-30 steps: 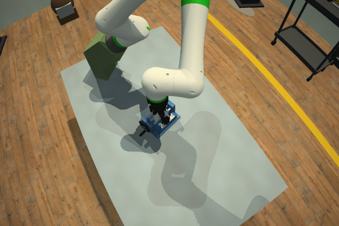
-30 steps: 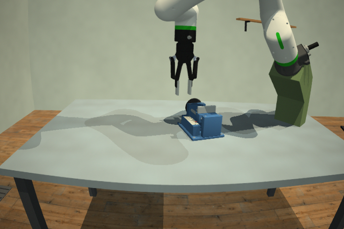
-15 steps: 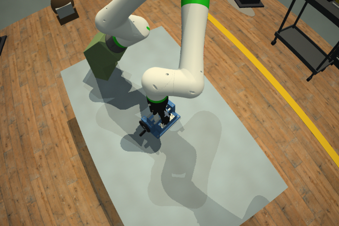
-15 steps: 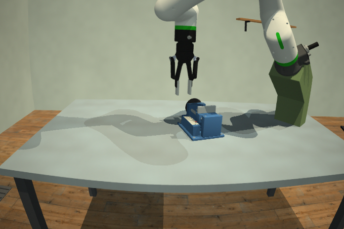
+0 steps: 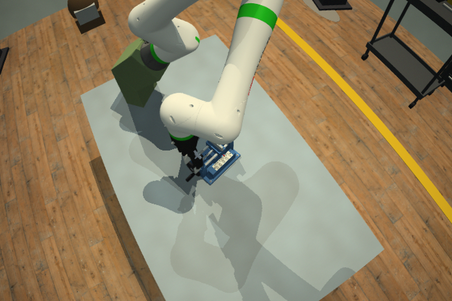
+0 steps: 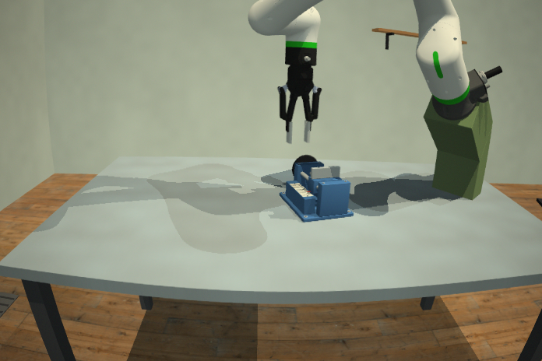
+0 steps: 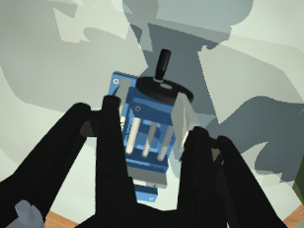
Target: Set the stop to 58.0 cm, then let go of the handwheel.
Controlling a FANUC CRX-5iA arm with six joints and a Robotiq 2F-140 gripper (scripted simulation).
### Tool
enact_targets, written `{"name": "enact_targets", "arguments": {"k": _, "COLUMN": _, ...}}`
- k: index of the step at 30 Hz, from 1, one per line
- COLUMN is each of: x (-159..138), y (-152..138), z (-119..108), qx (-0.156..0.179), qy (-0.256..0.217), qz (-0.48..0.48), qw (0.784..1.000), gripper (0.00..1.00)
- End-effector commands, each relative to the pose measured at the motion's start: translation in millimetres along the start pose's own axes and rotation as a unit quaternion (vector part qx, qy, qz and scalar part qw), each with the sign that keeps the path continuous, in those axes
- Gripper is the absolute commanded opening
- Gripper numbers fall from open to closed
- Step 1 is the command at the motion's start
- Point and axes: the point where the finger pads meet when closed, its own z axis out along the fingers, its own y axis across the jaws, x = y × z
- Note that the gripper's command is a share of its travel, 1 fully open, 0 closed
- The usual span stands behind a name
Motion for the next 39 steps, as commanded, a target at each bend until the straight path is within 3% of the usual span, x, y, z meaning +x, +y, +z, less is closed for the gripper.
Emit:
{"name": "enact_targets", "arguments": {"k": 1, "x": 24, "y": 15, "z": 1, "qx": 0.003, "qy": -0.004, "qz": -0.003, "qw": 1.0, "gripper": 0.33}}
{"name": "enact_targets", "arguments": {"k": 10, "x": 24, "y": 15, "z": 2, "qx": 0.003, "qy": -0.004, "qz": -0.003, "qw": 1.0, "gripper": 0.33}}
{"name": "enact_targets", "arguments": {"k": 17, "x": 23, "y": 14, "z": 55, "qx": 0.003, "qy": -0.004, "qz": -0.003, "qw": 1.0, "gripper": 0.33}}
{"name": "enact_targets", "arguments": {"k": 31, "x": 23, "y": 14, "z": 57, "qx": 0.003, "qy": -0.004, "qz": -0.003, "qw": 1.0, "gripper": 0.33}}
{"name": "enact_targets", "arguments": {"k": 39, "x": 23, "y": 14, "z": 74, "qx": 0.003, "qy": -0.004, "qz": -0.003, "qw": 1.0, "gripper": 0.33}}
